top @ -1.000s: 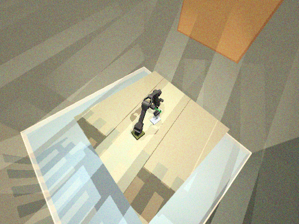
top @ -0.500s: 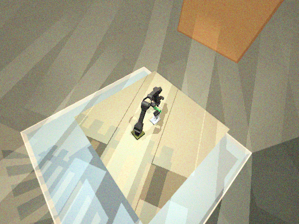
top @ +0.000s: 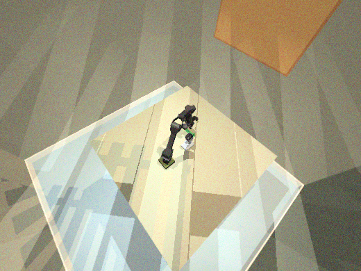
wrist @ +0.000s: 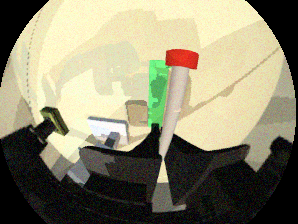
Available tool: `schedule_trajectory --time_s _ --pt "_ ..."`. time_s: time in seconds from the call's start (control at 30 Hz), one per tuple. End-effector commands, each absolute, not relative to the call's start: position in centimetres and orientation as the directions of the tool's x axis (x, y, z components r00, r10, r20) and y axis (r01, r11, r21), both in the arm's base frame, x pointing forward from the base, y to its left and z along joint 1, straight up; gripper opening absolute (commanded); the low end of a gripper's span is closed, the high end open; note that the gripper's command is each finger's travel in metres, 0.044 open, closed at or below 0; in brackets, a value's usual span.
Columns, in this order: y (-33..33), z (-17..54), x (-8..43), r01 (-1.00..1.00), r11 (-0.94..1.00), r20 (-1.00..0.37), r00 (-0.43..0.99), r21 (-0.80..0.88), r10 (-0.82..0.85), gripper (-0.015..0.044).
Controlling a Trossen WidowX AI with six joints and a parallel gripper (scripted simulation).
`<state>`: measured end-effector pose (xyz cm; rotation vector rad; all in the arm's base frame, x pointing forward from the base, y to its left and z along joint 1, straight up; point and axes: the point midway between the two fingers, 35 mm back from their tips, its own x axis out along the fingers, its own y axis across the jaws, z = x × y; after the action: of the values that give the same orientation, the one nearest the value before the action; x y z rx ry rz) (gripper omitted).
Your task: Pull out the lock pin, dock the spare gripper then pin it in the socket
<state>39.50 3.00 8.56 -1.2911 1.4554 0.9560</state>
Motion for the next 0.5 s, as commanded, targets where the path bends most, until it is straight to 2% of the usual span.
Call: schedule_trajectory --time_s 0.0,0.47 --pt "3.4 8.8 38.9 -0.990 0.139 -0.966 -0.008 -0.029 -0.259 0.0000" --pt "5.4 9.9 34.9 -0.987 0.158 -0.967 -0.013 -0.028 -0.254 0.0000"
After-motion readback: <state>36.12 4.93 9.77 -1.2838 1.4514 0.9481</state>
